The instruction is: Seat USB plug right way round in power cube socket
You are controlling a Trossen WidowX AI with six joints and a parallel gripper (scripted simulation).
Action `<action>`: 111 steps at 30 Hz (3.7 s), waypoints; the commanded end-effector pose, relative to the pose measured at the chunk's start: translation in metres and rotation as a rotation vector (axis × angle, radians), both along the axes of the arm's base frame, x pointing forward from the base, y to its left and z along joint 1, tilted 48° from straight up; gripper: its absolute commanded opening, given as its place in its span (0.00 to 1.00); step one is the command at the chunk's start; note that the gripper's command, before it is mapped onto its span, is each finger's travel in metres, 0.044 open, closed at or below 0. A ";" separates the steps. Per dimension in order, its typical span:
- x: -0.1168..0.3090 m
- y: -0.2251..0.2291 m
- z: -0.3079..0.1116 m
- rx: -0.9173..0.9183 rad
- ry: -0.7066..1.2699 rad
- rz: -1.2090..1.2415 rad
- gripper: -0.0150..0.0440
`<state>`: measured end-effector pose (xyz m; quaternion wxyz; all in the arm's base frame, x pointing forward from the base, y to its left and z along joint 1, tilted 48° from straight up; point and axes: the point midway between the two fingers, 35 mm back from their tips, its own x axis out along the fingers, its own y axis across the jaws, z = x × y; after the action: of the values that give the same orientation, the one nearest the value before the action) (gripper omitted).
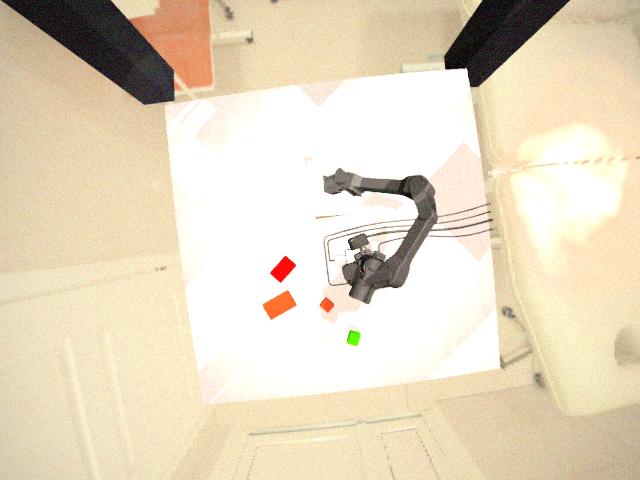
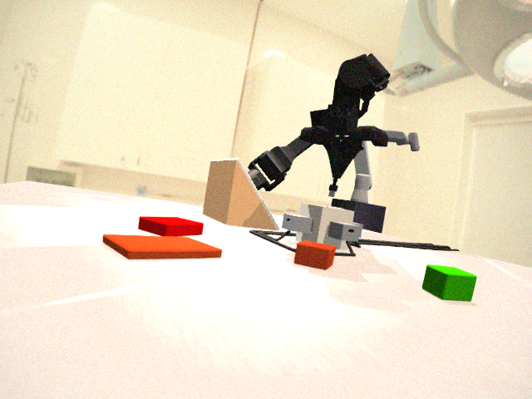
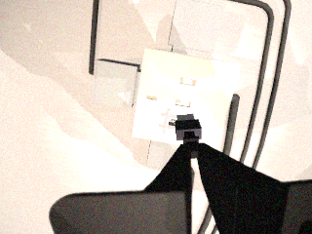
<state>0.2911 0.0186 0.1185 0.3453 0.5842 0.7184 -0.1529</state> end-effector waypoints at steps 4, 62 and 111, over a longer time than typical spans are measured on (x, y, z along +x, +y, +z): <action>0.000 0.000 0.000 -0.016 0.138 -0.129 0.25; 0.000 0.005 -0.001 0.008 0.201 -0.181 0.25; 0.000 0.012 -0.002 0.043 0.202 -0.176 0.25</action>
<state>0.2909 0.0301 0.1165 0.2426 0.6336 0.6979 -0.2293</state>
